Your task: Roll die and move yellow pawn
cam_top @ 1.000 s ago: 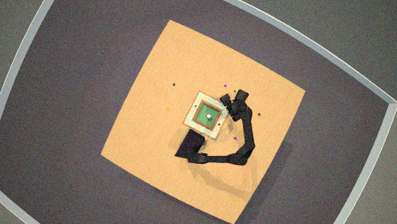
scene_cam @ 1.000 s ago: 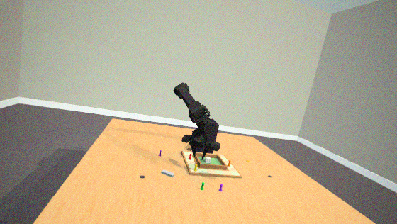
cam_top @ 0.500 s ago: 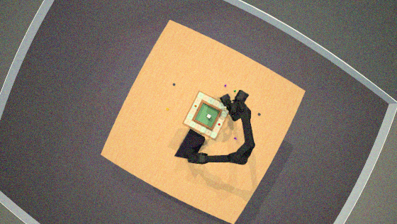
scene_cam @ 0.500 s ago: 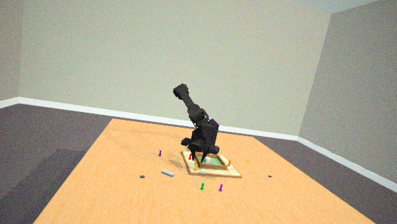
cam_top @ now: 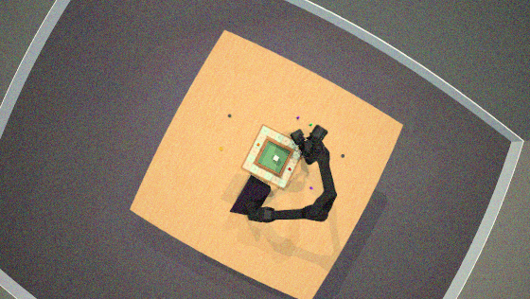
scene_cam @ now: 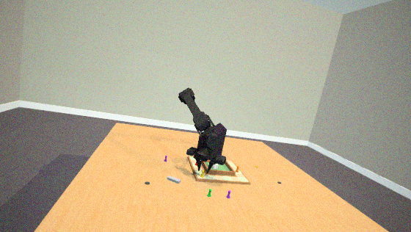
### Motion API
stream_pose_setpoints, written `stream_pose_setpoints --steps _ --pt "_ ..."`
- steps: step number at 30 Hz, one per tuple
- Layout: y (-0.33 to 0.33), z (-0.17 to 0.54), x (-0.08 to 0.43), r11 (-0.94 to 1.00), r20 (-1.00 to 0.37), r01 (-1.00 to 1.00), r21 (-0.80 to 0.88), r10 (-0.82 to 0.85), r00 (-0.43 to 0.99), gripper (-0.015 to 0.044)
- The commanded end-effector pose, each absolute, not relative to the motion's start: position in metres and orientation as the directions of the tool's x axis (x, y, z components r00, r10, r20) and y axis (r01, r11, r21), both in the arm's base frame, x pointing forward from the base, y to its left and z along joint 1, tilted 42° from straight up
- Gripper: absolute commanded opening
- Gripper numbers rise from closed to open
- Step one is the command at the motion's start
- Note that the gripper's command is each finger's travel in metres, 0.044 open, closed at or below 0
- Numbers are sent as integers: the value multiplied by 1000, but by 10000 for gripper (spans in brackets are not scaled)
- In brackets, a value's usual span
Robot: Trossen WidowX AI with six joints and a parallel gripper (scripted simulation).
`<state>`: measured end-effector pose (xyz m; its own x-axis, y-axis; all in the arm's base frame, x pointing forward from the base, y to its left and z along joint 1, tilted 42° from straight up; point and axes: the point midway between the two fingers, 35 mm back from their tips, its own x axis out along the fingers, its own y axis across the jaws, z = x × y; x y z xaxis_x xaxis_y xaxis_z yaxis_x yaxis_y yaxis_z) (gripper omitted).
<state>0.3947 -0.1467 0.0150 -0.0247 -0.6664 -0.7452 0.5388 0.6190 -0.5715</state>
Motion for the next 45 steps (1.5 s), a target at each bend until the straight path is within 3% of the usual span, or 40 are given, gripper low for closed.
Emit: stream_pose_setpoints --steps 1,7,13,19,45 --pt "-154 6 391 616 -743 532 -581 -669 -37 200" --pt "-158 2 390 616 -742 532 -581 -669 -37 200" --pt "-158 2 390 616 -742 532 -581 -669 -37 43" --pt "-158 2 390 616 -742 532 -581 -669 -37 3" --pt "-71 94 397 619 -746 532 -578 -665 -37 0"
